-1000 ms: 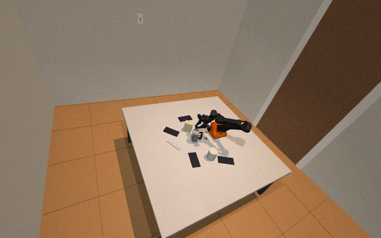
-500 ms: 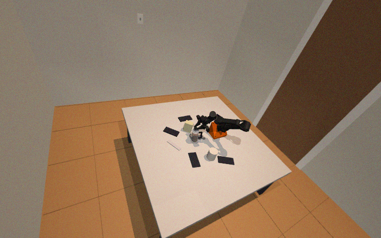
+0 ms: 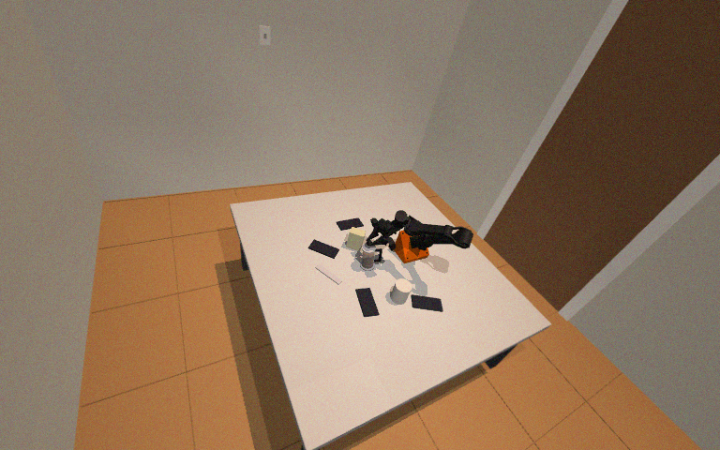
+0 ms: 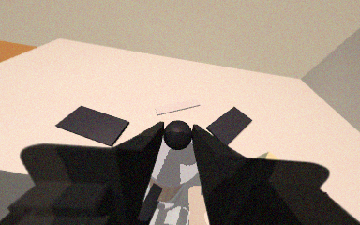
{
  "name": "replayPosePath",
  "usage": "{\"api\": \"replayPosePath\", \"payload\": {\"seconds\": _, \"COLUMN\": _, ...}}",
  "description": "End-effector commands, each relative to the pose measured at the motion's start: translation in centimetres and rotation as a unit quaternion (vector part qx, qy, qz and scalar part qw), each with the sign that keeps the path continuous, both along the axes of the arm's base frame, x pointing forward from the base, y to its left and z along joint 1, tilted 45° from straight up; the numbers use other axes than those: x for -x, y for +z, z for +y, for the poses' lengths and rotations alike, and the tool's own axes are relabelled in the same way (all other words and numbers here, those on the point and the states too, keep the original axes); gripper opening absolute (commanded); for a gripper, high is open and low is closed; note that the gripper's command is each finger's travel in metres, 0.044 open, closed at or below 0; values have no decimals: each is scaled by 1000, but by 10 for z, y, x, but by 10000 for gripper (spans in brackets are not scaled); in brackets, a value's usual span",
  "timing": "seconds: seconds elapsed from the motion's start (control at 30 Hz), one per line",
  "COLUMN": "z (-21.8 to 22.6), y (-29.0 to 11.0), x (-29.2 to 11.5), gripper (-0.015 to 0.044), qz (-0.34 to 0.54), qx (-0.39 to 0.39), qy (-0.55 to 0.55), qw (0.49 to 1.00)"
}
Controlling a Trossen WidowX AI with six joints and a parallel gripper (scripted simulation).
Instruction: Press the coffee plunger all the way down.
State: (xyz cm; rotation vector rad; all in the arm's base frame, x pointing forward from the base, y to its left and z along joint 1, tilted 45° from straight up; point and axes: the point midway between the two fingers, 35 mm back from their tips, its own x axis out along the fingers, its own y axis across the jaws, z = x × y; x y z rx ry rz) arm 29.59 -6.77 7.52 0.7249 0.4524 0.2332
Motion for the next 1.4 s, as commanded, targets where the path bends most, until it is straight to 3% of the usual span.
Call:
{"api": "replayPosePath", "payload": {"seconds": 0.0, "z": 6, "y": -6, "x": 1, "gripper": 115, "qz": 10, "qx": -12, "qy": 8, "qw": 1000}}
{"api": "replayPosePath", "payload": {"seconds": 1.0, "z": 1, "y": -3, "x": 0, "gripper": 115, "qz": 3, "qx": -4, "qy": 2, "qw": 1000}}
{"api": "replayPosePath", "payload": {"seconds": 1.37, "z": 1, "y": -3, "x": 0, "gripper": 404, "qz": 3, "qx": -4, "qy": 2, "qw": 1000}}
